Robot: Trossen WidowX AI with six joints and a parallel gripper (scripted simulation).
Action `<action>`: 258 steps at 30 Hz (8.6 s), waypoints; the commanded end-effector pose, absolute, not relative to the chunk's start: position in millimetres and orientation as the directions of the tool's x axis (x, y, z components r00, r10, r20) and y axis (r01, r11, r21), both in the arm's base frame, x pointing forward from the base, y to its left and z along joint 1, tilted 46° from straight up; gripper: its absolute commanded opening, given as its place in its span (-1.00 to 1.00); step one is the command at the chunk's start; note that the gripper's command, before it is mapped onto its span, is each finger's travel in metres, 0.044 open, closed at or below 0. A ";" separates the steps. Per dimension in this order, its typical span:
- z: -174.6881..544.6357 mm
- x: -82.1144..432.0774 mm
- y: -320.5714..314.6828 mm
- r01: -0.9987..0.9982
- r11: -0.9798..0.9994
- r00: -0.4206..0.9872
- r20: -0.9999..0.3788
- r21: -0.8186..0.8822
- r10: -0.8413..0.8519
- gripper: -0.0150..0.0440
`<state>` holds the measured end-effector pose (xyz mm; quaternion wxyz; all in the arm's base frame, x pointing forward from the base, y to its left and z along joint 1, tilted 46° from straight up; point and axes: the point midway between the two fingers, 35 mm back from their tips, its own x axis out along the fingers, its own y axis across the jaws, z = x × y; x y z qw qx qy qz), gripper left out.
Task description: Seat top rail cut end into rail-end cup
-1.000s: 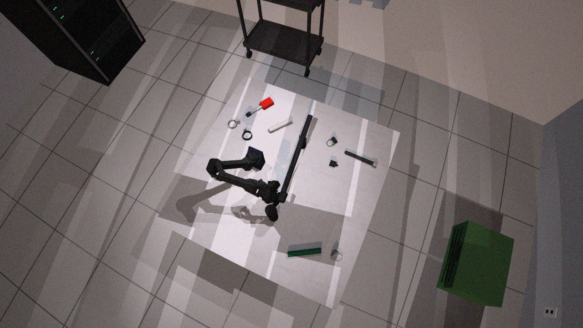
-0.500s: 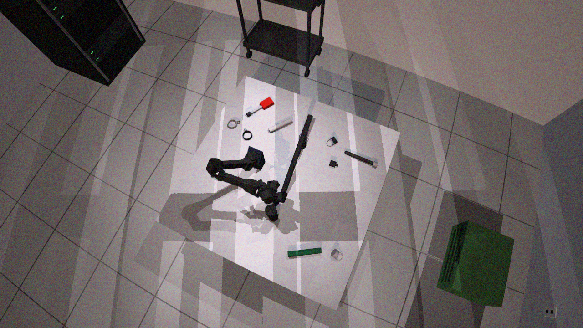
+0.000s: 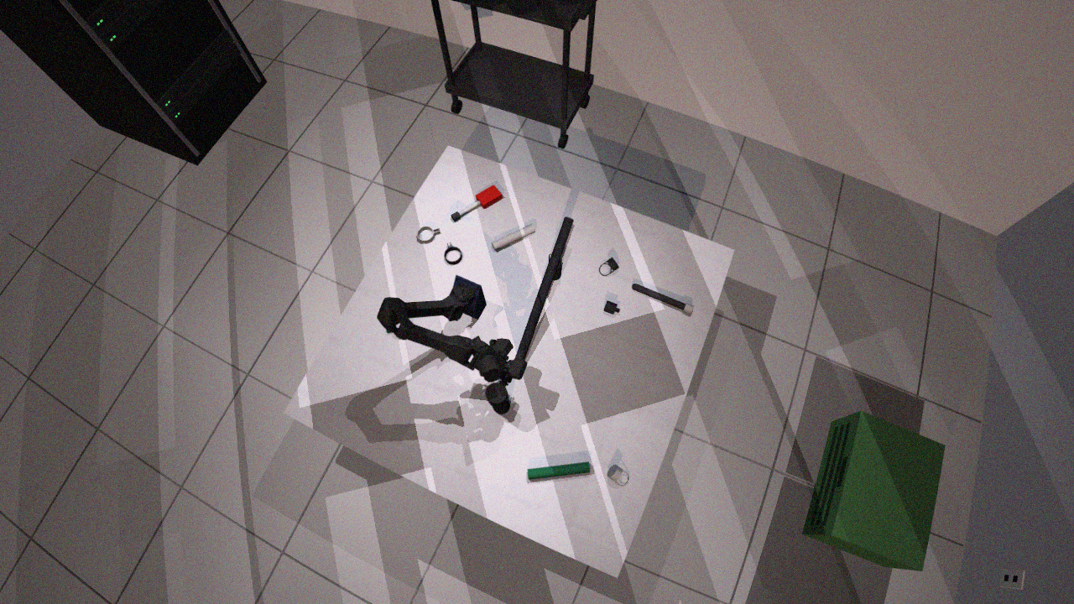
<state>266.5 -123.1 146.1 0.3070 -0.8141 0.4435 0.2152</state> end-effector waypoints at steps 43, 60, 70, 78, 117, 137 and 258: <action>118.7 256.0 15.8 -0.578 0.384 0.436 -0.671 -0.720 -0.600 1.00; 118.5 237.9 75.6 0.004 0.664 0.493 -0.576 -0.748 -0.652 1.00; 119.3 235.1 83.2 0.122 0.697 0.508 -0.559 -0.707 -0.655 1.00; 119.3 235.1 83.2 0.122 0.697 0.508 -0.559 -0.707 -0.655 1.00; -8.6 256.1 19.9 0.997 0.067 0.019 -0.700 -0.040 -0.714 1.00; -30.2 257.8 -1.3 0.997 0.067 0.020 -0.701 -0.040 -0.713 1.00; 27.6 256.1 -1.8 0.999 0.039 0.017 -0.464 -0.038 -0.886 -0.49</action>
